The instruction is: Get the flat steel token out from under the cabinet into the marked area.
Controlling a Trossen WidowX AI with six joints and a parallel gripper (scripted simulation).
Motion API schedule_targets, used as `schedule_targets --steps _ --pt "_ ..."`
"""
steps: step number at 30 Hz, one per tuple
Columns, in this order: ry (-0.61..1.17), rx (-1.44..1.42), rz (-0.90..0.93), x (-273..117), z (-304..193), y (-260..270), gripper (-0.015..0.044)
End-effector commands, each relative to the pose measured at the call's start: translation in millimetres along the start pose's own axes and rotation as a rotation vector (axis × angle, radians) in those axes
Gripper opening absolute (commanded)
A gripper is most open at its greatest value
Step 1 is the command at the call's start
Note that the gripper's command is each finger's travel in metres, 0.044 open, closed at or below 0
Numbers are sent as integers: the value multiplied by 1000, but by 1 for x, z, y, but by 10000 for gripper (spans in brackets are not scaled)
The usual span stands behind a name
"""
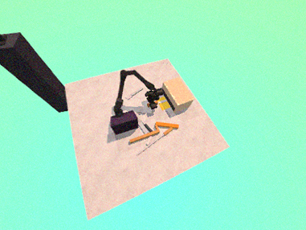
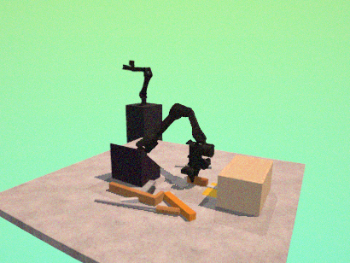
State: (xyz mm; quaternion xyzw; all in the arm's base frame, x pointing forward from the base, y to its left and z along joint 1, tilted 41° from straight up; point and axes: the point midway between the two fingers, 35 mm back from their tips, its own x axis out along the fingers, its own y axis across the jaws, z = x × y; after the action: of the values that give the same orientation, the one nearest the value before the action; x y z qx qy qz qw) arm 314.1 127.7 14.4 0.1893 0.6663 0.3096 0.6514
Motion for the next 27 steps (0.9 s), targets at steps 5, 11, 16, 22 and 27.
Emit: schedule_targets --steps 5,11,16,22,27 --pt "2 -3 -1 1 -11 0 0" --pt "3 -2 -1 1 -17 0 0" --pt "3 -2 -1 1 -22 0 0" --pt "3 -2 -1 1 -29 0 0" --pt "4 -2 -1 1 -34 0 0"
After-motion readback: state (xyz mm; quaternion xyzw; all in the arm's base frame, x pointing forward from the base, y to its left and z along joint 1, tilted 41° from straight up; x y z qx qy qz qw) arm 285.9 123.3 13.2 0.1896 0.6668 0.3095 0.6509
